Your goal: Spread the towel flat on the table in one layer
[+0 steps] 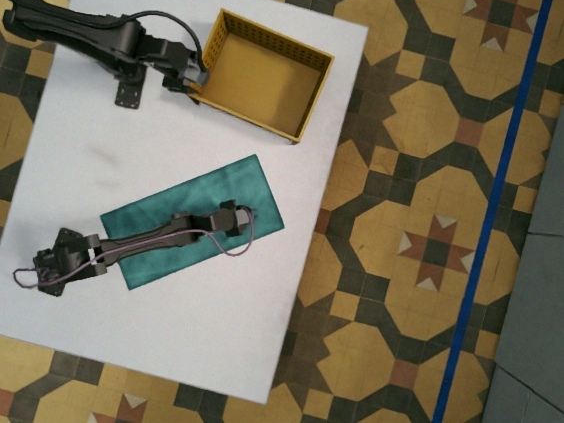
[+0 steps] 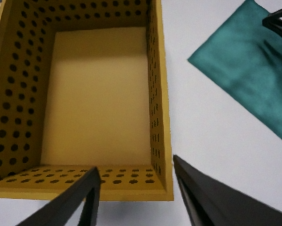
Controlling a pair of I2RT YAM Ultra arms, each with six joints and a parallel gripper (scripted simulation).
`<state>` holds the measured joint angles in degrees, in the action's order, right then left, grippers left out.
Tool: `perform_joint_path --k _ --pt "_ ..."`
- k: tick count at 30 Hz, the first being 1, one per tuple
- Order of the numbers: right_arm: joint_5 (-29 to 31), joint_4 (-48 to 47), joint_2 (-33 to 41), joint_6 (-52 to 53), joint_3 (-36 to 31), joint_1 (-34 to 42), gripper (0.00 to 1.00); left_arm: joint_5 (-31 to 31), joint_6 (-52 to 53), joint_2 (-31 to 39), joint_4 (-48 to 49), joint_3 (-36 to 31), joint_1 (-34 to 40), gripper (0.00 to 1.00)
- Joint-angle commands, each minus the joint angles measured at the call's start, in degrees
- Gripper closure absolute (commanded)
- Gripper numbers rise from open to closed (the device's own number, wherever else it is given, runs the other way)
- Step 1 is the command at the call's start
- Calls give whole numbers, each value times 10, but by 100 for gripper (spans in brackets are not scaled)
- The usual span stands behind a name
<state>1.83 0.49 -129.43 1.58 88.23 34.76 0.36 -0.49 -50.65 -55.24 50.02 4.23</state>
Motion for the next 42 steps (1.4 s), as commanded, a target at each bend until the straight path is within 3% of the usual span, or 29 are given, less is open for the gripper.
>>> perform_joint_path --k 1,4,6,10,42 --pt "-17 48 -38 -15 95 -11 85 -4 5 -1 6 23 -5 36" --pt "-19 59 -55 -17 124 -14 85 -4 5 -1 6 23 -5 36" --pt "-23 92 -95 -20 197 -18 85 -4 5 -1 6 23 -5 36" --pt "-24 120 -103 -21 229 -12 85 -4 5 -1 6 23 -5 36" --pt "-23 122 -89 -20 233 -12 85 -4 5 -1 6 23 -5 36"
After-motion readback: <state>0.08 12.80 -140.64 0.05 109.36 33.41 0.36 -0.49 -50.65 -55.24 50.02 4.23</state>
